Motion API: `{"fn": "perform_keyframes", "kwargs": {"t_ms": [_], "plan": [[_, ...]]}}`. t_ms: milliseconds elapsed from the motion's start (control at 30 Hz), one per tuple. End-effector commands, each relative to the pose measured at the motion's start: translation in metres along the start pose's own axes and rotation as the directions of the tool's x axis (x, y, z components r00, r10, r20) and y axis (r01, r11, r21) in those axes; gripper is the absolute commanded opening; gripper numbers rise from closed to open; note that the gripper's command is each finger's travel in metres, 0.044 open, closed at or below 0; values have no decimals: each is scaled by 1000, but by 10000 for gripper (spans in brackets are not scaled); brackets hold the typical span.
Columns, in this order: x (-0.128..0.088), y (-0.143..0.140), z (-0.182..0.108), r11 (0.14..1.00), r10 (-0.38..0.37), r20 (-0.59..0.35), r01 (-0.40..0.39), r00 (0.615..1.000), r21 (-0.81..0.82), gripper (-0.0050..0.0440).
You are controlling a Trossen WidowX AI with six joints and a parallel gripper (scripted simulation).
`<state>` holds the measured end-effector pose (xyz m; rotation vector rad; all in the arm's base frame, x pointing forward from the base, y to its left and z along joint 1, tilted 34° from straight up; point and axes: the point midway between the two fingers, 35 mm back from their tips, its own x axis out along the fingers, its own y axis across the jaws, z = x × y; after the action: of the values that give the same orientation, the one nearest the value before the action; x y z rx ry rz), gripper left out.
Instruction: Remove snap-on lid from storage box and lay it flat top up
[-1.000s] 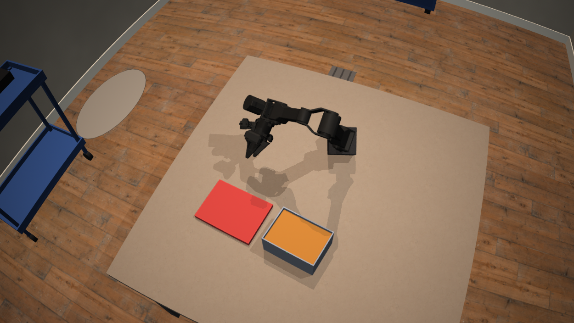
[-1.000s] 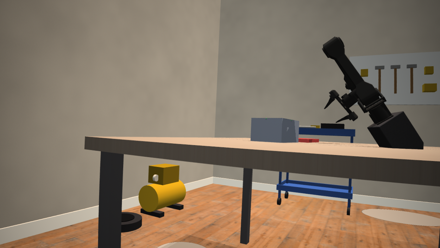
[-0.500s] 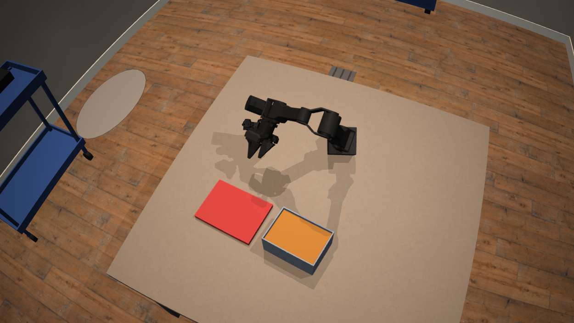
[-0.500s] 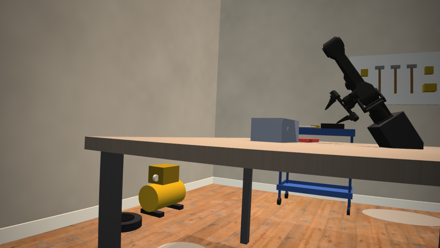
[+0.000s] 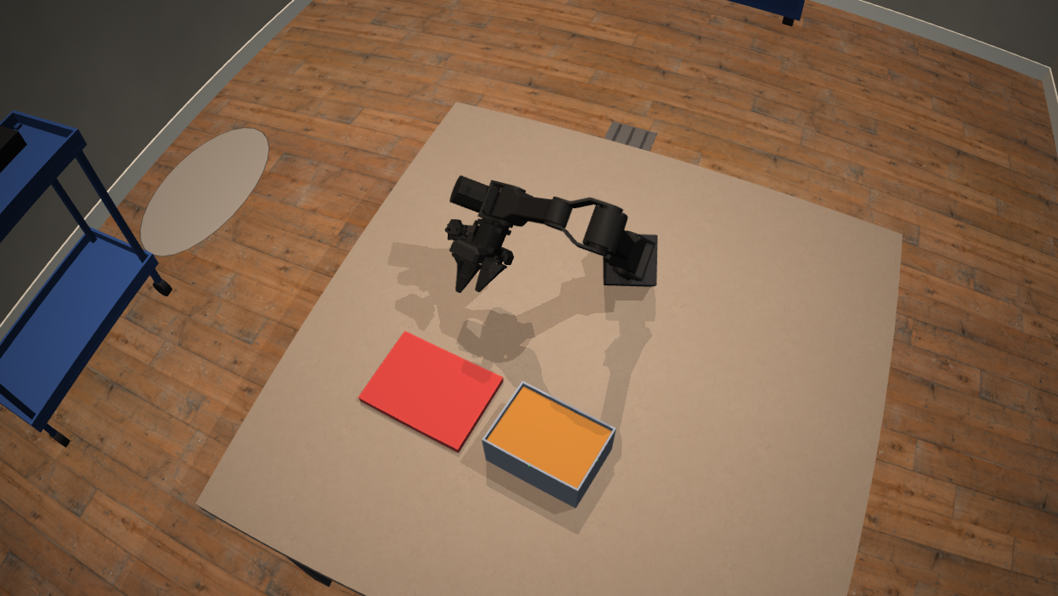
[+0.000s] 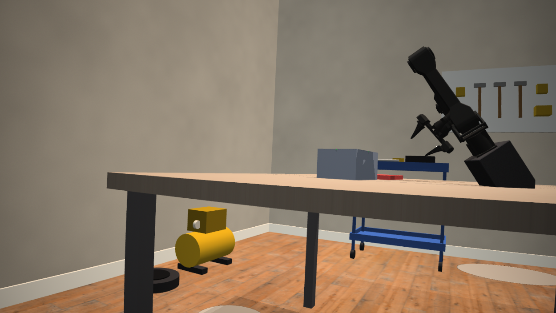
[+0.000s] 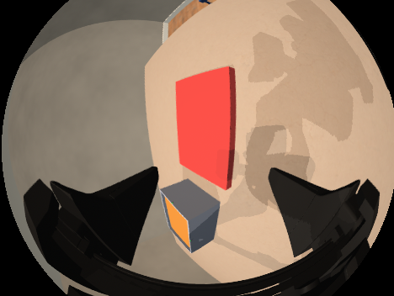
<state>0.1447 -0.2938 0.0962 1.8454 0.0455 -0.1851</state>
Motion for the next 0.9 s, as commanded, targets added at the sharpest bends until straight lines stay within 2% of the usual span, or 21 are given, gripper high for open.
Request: {"fn": "perform_keyframes", "kwargs": {"t_ms": [0, 467, 567, 633, 867], "plan": [[0, 1, 0, 1000, 3, -3, -3, 1000, -3, 440], [0, 1, 0, 1000, 3, -3, -3, 1000, -3, 440], [0, 1, 0, 1000, 3, -3, -3, 1000, -3, 368], [0, 1, 0, 1000, 3, -3, -3, 1000, -3, 368], [0, 1, 0, 1000, 3, -3, -3, 1000, -3, 200]]}}
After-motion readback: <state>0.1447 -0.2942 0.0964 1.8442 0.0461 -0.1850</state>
